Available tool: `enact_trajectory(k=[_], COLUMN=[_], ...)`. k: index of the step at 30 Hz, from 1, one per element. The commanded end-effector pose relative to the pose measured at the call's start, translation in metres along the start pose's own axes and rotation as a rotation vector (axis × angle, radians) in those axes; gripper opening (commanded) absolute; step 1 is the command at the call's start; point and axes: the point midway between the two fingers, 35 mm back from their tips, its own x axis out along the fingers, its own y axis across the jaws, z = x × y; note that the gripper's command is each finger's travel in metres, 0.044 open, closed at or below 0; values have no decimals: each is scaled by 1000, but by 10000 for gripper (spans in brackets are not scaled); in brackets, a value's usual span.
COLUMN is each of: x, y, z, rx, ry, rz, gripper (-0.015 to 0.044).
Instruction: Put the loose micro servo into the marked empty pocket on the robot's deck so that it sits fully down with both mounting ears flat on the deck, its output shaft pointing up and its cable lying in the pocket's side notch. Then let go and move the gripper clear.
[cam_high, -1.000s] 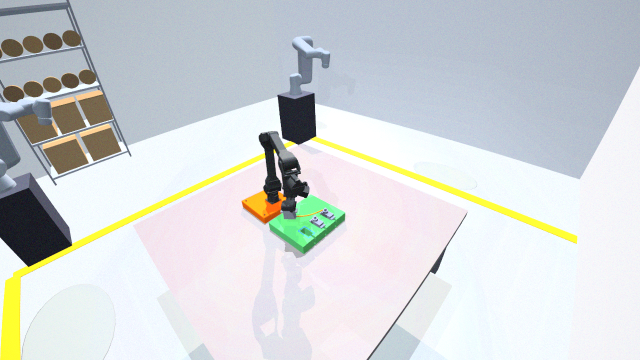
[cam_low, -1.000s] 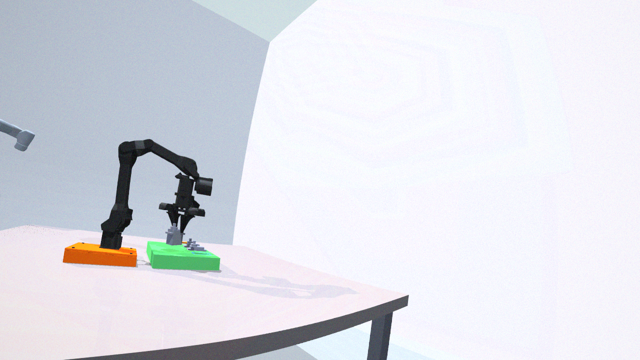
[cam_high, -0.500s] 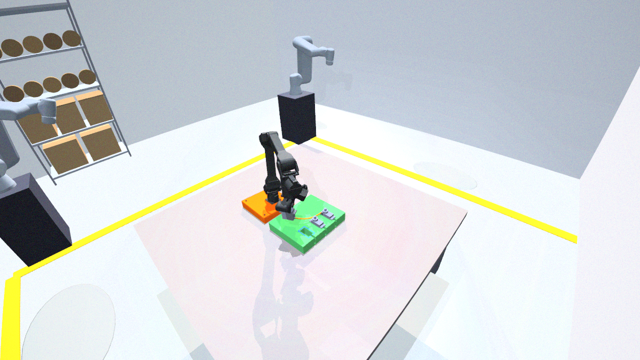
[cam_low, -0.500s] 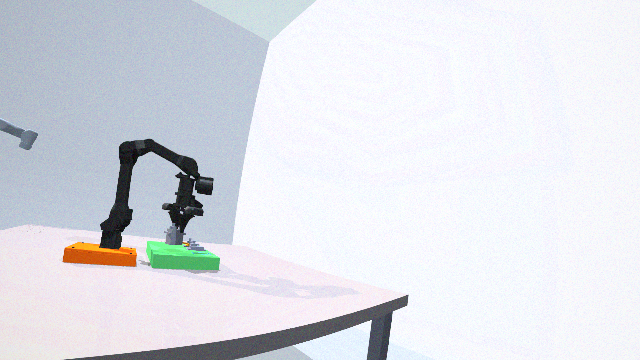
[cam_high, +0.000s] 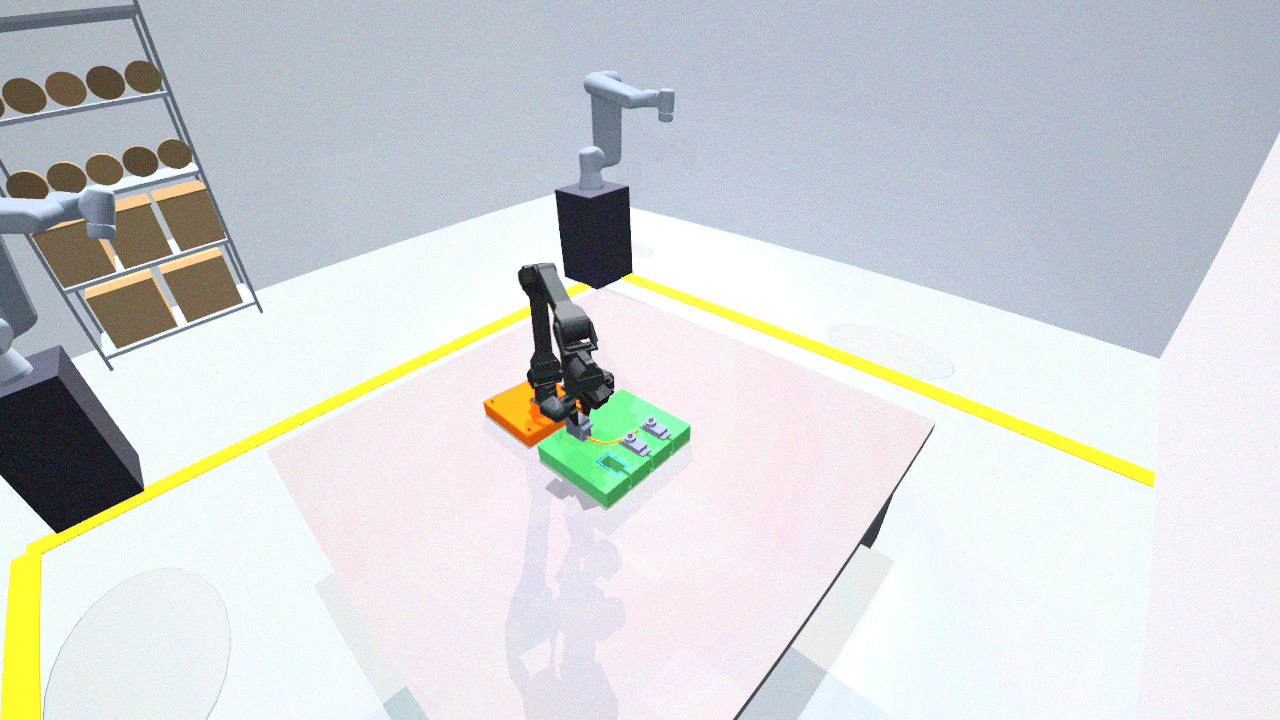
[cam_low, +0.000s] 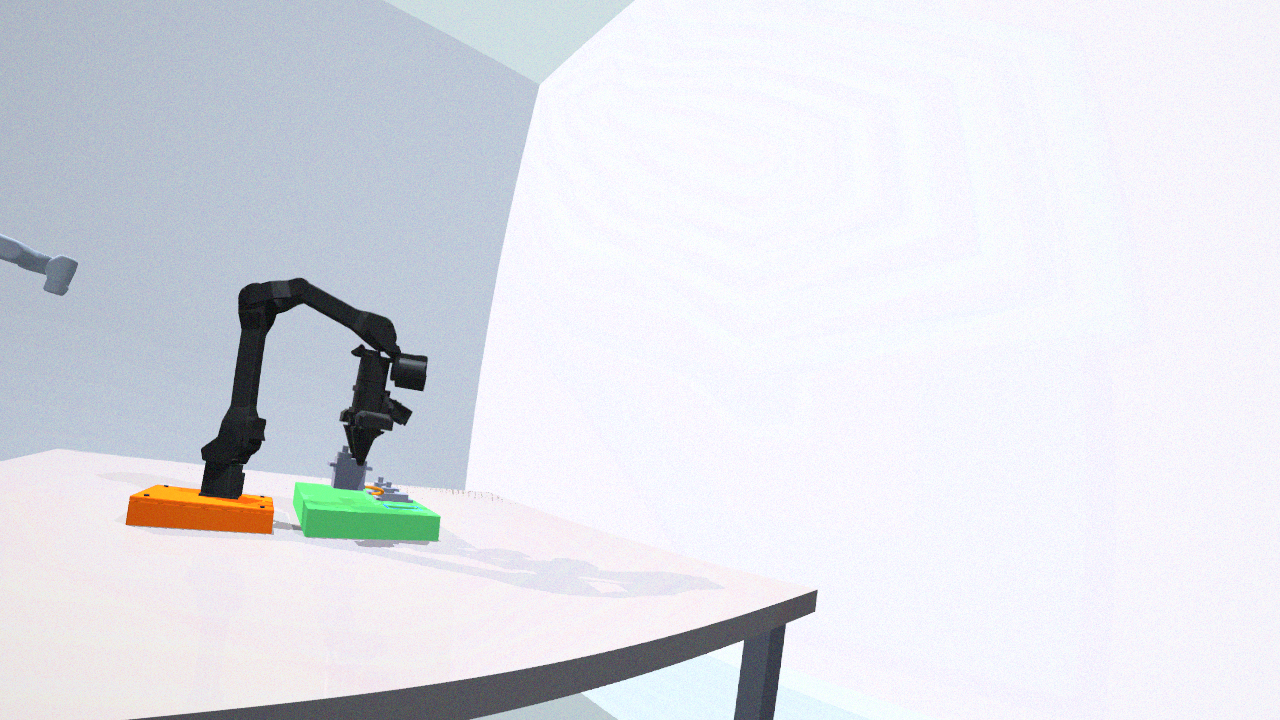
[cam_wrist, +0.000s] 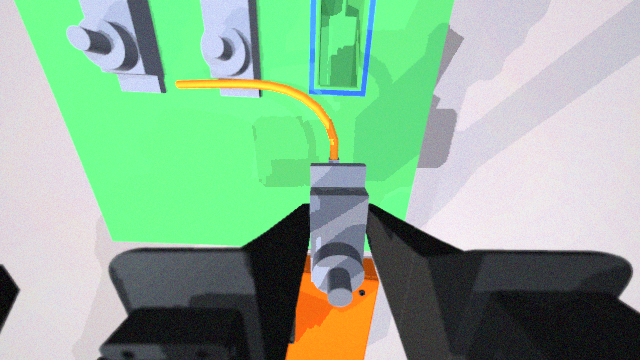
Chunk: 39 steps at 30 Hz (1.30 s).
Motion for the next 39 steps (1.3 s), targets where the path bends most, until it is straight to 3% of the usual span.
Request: enact_trajectory(k=[1,39], x=[-1,-2], y=[-1,-5], z=[2,111], rx=[42,41], ry=[-7,-16], rz=[-1,-1], gripper=[0,0])
